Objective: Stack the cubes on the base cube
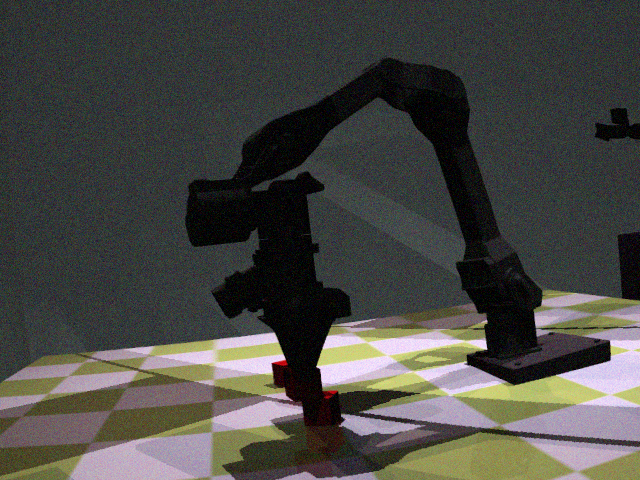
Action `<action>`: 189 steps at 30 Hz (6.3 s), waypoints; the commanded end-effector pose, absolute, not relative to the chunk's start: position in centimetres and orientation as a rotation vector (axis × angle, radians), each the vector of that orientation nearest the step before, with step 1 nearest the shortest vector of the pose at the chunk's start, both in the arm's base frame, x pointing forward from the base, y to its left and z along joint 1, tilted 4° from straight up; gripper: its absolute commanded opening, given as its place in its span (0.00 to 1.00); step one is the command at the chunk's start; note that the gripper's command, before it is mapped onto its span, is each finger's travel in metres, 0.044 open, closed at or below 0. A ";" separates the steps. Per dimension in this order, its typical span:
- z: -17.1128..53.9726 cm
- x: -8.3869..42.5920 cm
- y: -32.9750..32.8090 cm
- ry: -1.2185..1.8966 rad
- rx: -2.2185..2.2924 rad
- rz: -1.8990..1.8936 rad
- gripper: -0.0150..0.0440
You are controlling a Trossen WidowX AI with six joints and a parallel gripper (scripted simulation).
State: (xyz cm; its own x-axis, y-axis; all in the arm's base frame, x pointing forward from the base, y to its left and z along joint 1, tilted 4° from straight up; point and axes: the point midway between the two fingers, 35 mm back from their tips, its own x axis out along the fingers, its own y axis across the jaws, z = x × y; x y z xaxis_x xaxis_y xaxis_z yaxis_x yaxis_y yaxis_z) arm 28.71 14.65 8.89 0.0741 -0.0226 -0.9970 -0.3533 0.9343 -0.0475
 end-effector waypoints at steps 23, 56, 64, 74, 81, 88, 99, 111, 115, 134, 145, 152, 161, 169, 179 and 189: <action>10.6 28.6 14.7 1.483 -0.310 0.254 0.60; 14.6 31.9 2.6 1.471 0.223 -0.273 0.70; 15.7 32.1 -2.3 1.424 0.484 -0.512 0.70; 16.7 31.5 -6.8 1.351 0.726 -0.733 0.70; 16.2 31.6 -6.8 1.351 0.726 -0.733 0.70; 11.0 32.0 -7.0 1.351 0.726 -0.733 0.70; 9.3 32.1 -7.1 1.351 0.726 -0.733 0.70; 8.1 32.2 -7.2 1.351 0.726 -0.733 0.70; 7.5 32.3 -7.2 1.351 0.726 -0.733 0.70; 5.8 32.3 -7.3 1.351 0.726 -0.733 0.48; 6.7 33.0 -7.2 1.325 0.721 -0.688 0.43; 7.7 33.1 -7.2 1.326 0.721 -0.690 0.43; 9.0 33.1 -7.1 1.330 0.722 -0.696 0.43; 10.1 33.0 -7.1 1.333 0.723 -0.701 0.43; 11.5 32.8 -7.1 1.336 0.723 -0.708 0.43; 12.9 32.6 -7.0 1.340 0.724 -0.715 0.43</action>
State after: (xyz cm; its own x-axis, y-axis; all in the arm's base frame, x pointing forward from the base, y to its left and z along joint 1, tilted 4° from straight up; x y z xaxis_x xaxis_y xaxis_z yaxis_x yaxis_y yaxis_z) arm 32.61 -6.95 12.17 0.0911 -0.0355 -0.9952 0.7995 0.5984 0.0518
